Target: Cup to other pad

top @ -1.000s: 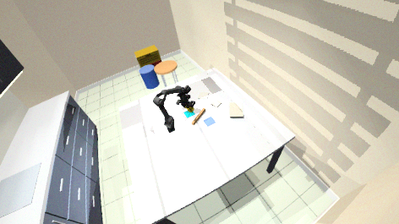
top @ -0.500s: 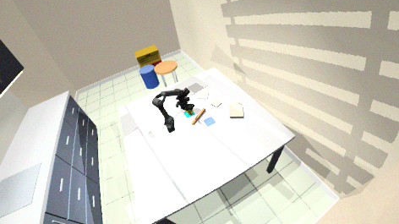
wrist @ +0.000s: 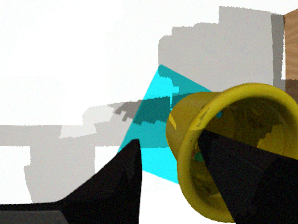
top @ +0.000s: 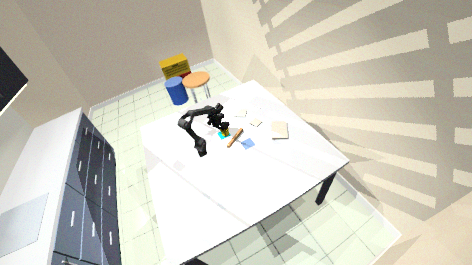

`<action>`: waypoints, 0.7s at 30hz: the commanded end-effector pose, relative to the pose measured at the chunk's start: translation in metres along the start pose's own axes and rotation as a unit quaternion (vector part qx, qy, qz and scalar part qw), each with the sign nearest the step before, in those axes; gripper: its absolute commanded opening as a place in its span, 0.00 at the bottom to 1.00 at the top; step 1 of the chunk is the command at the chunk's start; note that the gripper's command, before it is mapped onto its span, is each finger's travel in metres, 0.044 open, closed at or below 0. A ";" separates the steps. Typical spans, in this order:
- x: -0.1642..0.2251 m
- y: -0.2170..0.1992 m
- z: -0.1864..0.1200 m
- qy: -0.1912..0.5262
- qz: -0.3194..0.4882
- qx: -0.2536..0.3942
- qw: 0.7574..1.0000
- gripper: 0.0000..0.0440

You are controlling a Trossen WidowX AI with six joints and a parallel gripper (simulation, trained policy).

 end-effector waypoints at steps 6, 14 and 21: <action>0.005 0.002 -0.012 -0.023 0.013 -0.006 1.000 0.46; 0.006 0.002 -0.029 -0.051 0.026 -0.005 0.998 0.56; 0.005 -0.001 -0.049 -0.082 0.036 0.003 0.996 0.67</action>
Point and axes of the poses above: the point midway between the two fingers, 35 mm back from their tips, its own z axis out along the fingers, its own y axis across the jaws, x = y × z, the point moved 3 cm from there along -z, back along the fingers, and after that the axes turned 13 degrees about -z, right-handed, at the moved point
